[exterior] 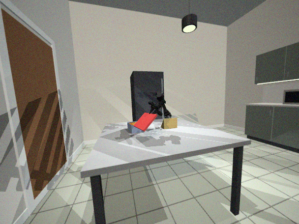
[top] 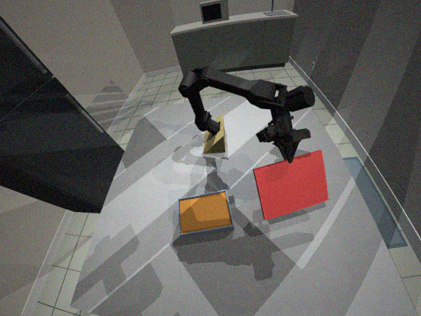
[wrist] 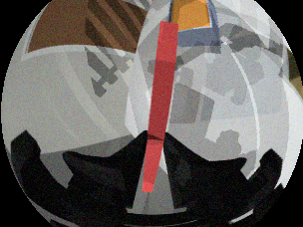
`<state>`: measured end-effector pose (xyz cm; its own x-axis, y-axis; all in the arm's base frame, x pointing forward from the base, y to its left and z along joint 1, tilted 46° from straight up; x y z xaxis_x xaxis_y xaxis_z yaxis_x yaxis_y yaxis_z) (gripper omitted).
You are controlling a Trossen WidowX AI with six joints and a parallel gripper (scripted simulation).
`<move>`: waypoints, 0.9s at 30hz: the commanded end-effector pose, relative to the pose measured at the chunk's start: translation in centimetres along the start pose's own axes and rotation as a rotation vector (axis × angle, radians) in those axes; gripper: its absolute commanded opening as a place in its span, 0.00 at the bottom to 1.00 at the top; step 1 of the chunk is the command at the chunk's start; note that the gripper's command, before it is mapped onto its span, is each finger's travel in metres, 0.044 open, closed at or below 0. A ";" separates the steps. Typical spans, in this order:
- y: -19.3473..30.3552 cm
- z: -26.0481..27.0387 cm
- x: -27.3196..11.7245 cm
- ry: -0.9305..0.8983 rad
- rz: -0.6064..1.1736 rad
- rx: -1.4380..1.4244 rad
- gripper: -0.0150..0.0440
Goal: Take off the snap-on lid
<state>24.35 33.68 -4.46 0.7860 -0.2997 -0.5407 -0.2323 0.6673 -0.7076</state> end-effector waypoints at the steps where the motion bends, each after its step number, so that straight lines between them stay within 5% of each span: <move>1: 0.9 0.4 -0.5 -0.015 0.001 0.015 0.25; 27: 2.9 -0.4 -0.2 -0.015 0.002 0.016 0.25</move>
<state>23.31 35.71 -6.43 0.7903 -0.2881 -0.5408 -0.2300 0.6786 -0.6976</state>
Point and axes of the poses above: the point midway between the two fingers, 35 mm back from their tips, its own x axis out along the fingers, its own z axis across the jaws, y = z × x, the point moved 4 cm from there along -x, back along the fingers
